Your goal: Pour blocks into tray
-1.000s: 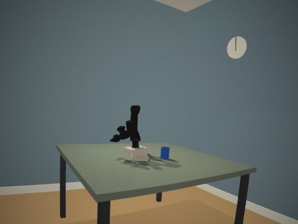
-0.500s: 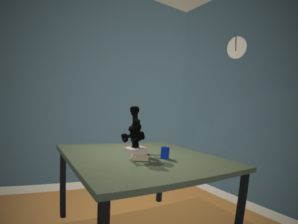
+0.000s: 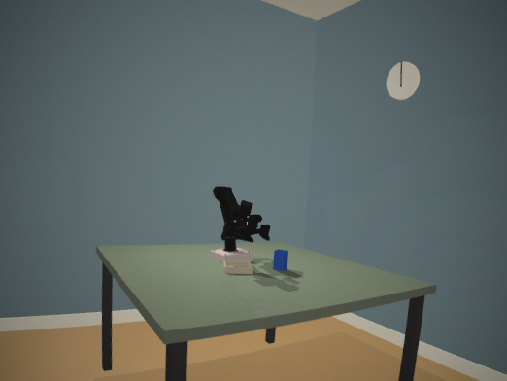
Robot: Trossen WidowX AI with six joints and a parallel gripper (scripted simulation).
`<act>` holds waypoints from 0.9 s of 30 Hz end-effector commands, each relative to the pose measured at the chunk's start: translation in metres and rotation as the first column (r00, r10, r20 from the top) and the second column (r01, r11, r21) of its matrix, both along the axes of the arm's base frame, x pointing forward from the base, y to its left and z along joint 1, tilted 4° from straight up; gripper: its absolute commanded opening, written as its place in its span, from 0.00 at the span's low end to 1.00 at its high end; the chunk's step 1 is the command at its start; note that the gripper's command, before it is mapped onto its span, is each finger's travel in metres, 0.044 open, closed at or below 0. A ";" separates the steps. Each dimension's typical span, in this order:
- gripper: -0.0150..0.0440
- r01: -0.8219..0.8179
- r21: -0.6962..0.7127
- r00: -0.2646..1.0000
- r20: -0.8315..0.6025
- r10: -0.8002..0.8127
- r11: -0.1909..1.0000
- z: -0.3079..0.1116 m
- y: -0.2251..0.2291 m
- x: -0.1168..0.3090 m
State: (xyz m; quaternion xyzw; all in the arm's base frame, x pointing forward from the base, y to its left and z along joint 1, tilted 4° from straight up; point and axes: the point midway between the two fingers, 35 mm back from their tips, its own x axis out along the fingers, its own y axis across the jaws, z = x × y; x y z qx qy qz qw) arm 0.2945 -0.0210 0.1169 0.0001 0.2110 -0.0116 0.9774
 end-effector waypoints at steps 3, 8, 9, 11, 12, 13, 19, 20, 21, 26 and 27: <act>1.00 -0.346 -0.030 0.938 -0.035 0.345 0.938 -0.007 0.067 -0.021; 1.00 -0.478 -0.039 0.878 -0.042 0.477 0.877 -0.008 0.093 -0.034; 1.00 -0.478 -0.039 0.878 -0.042 0.477 0.877 -0.008 0.093 -0.034; 1.00 -0.478 -0.039 0.878 -0.042 0.477 0.877 -0.008 0.093 -0.034; 1.00 -0.478 -0.039 0.878 -0.042 0.477 0.877 -0.008 0.093 -0.034; 1.00 -0.478 -0.039 0.878 -0.042 0.477 0.877 -0.008 0.093 -0.034; 1.00 -0.478 -0.039 0.878 -0.041 0.477 0.877 -0.020 0.093 -0.030; 1.00 -0.478 -0.039 0.878 -0.041 0.477 0.877 -0.023 0.093 -0.030; 1.00 -0.478 -0.039 0.878 -0.041 0.477 0.877 -0.026 0.093 -0.029; 1.00 -0.478 -0.039 0.878 -0.042 0.477 0.877 -0.039 0.092 -0.027; 1.00 -0.478 -0.039 0.878 -0.042 0.477 0.877 -0.042 0.092 -0.027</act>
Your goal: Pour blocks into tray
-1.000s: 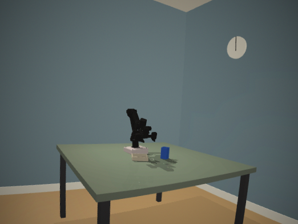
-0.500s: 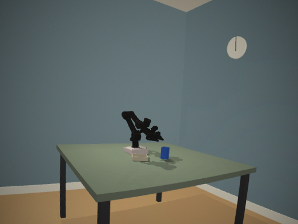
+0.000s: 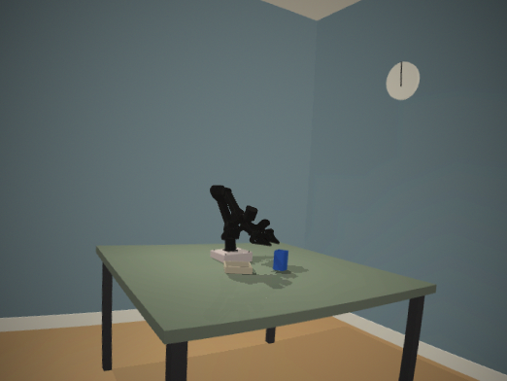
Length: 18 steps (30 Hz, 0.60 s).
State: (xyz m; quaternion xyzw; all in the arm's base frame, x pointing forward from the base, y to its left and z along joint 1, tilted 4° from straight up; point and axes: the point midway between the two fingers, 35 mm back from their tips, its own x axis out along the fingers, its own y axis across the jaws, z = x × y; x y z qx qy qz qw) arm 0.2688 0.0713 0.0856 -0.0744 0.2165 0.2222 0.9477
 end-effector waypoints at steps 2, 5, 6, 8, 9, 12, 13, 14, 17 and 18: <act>1.00 -0.006 -0.002 1.000 -0.006 0.006 1.000 -0.015 -0.001 -0.002; 1.00 -0.006 -0.003 1.000 -0.006 0.006 1.000 -0.023 -0.001 -0.002; 1.00 -0.006 -0.003 1.000 -0.006 0.006 1.000 -0.025 -0.001 -0.003; 1.00 -0.006 -0.003 1.000 -0.006 0.006 1.000 -0.030 -0.002 -0.004; 1.00 -0.006 -0.003 1.000 -0.006 0.006 1.000 -0.032 -0.002 -0.004; 1.00 -0.006 -0.003 1.000 -0.006 0.006 1.000 -0.039 -0.002 -0.006; 1.00 -0.006 -0.003 1.000 -0.007 0.006 1.000 -0.041 -0.003 -0.007; 1.00 -0.006 -0.003 1.000 -0.007 0.006 1.000 -0.043 -0.003 -0.008; 1.00 -0.006 -0.003 1.000 -0.007 0.006 1.000 -0.048 -0.003 -0.010; 1.00 -0.006 -0.003 1.000 -0.007 0.006 1.000 -0.048 -0.003 -0.011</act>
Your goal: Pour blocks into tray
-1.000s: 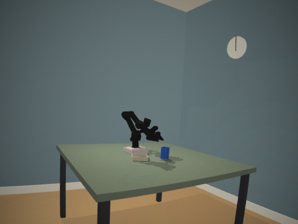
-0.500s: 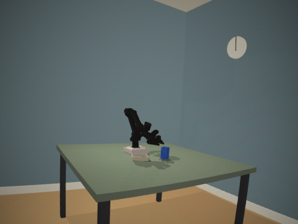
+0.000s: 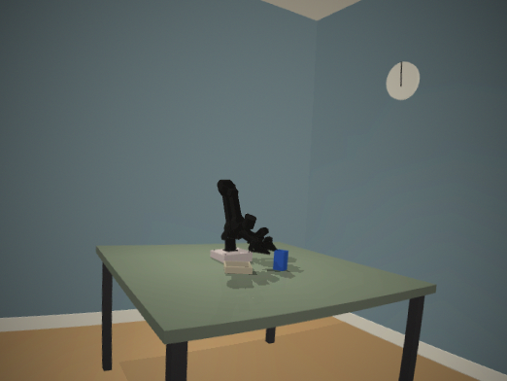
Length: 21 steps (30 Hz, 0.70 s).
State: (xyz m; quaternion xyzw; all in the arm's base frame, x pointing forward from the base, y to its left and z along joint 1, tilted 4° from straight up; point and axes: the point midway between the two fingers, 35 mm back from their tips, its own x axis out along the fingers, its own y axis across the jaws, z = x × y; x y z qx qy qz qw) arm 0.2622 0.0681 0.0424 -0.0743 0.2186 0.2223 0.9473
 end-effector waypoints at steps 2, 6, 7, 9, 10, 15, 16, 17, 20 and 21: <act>1.00 -0.005 -0.002 1.000 -0.003 0.005 1.000 -0.005 0.000 -0.003; 1.00 -0.005 -0.002 1.000 -0.003 0.005 1.000 -0.006 0.002 0.002; 1.00 -0.005 -0.002 1.000 -0.003 0.005 1.000 -0.007 0.003 0.003; 1.00 -0.005 -0.002 1.000 -0.002 0.005 1.000 -0.008 0.004 0.006; 1.00 -0.005 -0.002 1.000 -0.002 0.005 1.000 -0.009 0.005 0.007; 1.00 -0.005 -0.001 1.000 -0.002 0.005 1.000 -0.014 0.008 0.012; 1.00 -0.005 -0.001 1.000 -0.002 0.005 1.000 -0.015 0.008 0.013; 1.00 -0.005 -0.001 1.000 -0.002 0.005 1.000 -0.016 0.009 0.014; 1.00 -0.005 -0.001 1.000 -0.002 0.005 1.000 -0.019 0.011 0.017; 1.00 -0.005 -0.001 1.000 -0.002 0.005 1.000 -0.020 0.011 0.018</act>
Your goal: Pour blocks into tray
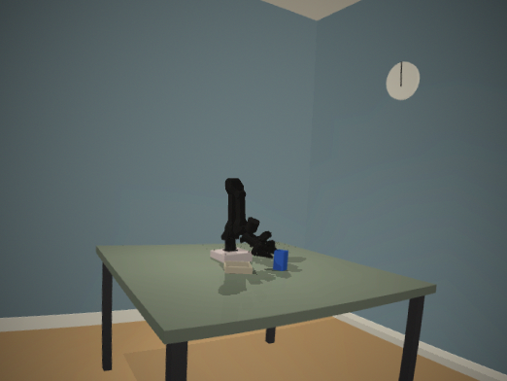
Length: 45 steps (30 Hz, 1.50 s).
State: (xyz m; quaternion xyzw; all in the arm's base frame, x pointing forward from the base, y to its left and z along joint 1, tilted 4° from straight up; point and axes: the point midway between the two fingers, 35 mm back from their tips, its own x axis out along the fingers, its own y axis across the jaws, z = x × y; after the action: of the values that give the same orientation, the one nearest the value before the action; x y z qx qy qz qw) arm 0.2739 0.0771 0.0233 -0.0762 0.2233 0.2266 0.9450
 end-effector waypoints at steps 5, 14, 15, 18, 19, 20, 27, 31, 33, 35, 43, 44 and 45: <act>1.00 0.004 0.003 1.000 0.008 -0.004 1.000 -0.005 0.005 0.011; 1.00 0.004 0.004 1.000 0.009 -0.004 1.000 -0.012 0.011 0.022; 1.00 0.004 0.004 1.000 0.009 -0.004 1.000 -0.012 0.012 0.023; 1.00 0.004 0.004 1.000 0.009 -0.004 1.000 -0.014 0.013 0.027; 1.00 0.004 0.004 1.000 0.009 -0.004 1.000 -0.015 0.014 0.029; 1.00 0.004 0.004 1.000 0.009 -0.004 1.000 -0.015 0.014 0.030; 1.00 0.004 0.005 1.000 0.010 -0.004 1.000 -0.018 0.019 0.039; 1.00 0.004 0.005 1.000 0.011 -0.004 1.000 -0.019 0.020 0.044; 0.96 0.004 0.005 1.000 0.011 -0.004 1.000 -0.019 0.021 0.044; 0.87 0.004 0.005 1.000 0.011 -0.004 1.000 -0.019 0.021 0.044; 0.84 0.004 0.005 1.000 0.011 -0.004 1.000 -0.019 0.021 0.044; 0.83 0.004 0.005 1.000 0.011 -0.004 1.000 -0.019 0.021 0.044; 0.82 0.004 0.005 1.000 0.011 -0.004 1.000 -0.019 0.021 0.044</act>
State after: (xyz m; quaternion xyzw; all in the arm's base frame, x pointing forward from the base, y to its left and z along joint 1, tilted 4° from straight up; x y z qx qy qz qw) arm 0.3165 0.0980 0.0037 -0.0765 0.2182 0.2277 0.9459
